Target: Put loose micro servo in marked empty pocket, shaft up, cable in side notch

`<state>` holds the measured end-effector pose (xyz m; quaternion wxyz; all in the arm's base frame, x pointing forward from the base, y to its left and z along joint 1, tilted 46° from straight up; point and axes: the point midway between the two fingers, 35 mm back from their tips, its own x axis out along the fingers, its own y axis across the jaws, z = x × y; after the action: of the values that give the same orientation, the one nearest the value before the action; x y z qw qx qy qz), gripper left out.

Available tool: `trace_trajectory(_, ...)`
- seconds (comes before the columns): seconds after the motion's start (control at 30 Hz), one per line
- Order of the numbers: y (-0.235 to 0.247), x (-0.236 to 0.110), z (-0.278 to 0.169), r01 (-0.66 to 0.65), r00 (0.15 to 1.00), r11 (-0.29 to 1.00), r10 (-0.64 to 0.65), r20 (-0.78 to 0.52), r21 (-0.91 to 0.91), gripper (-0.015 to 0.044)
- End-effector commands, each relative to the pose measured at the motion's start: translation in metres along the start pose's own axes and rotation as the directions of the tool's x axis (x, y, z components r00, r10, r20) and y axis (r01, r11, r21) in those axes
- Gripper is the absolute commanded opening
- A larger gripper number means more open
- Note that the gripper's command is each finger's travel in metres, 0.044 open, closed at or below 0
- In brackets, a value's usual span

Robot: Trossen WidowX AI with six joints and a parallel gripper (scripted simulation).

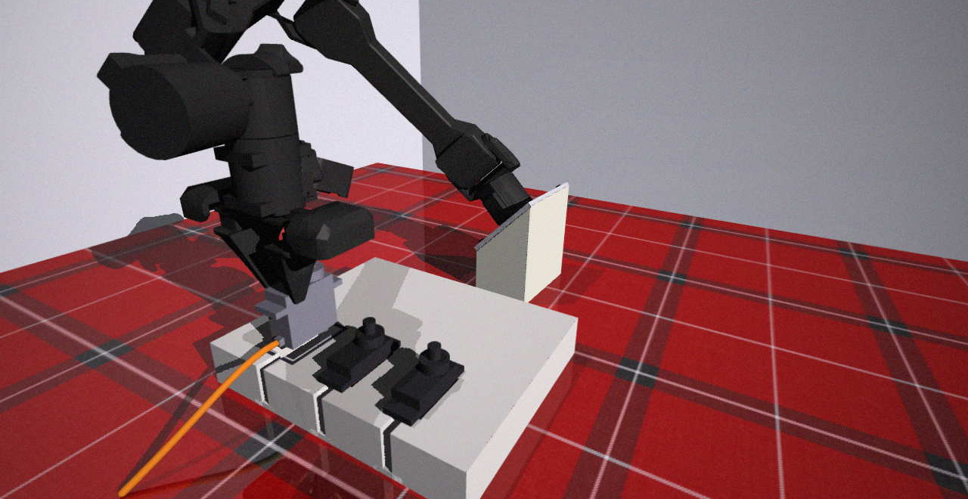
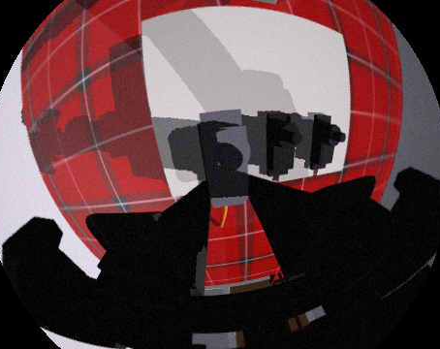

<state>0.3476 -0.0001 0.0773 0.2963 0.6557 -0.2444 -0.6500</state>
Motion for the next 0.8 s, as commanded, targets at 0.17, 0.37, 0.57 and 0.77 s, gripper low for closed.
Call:
trace_trajectory(0.17, 0.000, 0.002, -0.001, -0.006, 1.000, 1.000, 0.006, -0.007, -0.009, 0.0000)
trace_trajectory(0.37, 0.000, 0.008, -0.001, -0.006, 1.000, 1.000, 0.006, -0.007, -0.009, 0.0000)
trace_trajectory(0.57, 0.000, 0.014, -0.001, -0.006, 1.000, 1.000, 0.006, -0.007, -0.009, 0.0000)
trace_trajectory(0.77, 0.000, 0.020, -0.001, -0.007, 1.000, 1.000, 0.006, -0.007, -0.009, 0.0000)
